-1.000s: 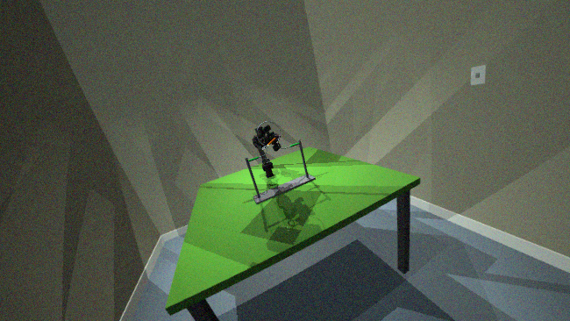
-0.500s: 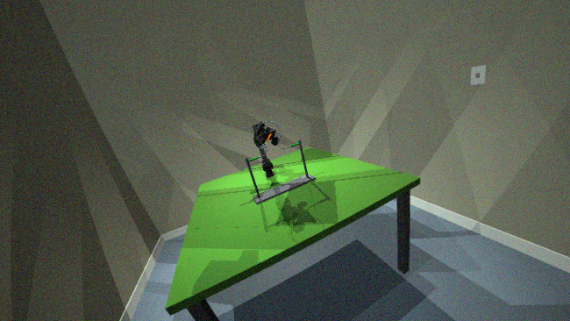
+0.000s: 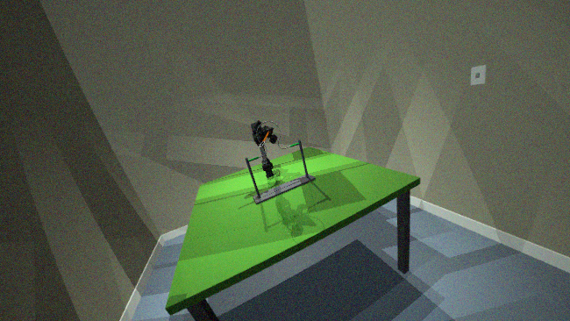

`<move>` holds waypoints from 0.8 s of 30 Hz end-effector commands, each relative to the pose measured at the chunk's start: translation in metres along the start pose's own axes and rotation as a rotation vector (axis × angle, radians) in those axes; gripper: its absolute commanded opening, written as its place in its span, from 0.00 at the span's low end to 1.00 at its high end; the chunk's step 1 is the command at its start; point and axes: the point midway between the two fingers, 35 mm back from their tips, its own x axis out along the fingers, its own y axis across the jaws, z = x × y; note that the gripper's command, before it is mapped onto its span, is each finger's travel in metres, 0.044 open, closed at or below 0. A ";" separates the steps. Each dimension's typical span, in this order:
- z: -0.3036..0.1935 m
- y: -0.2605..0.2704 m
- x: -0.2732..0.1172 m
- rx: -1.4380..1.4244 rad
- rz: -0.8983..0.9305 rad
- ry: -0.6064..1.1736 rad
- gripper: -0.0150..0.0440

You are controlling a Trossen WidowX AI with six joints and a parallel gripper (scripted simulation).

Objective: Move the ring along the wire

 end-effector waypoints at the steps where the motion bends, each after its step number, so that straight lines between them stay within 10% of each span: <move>1: -0.002 0.003 0.000 -0.019 -0.007 0.004 0.00; 24: 0.000 -0.004 0.000 -0.254 -0.154 -0.003 0.00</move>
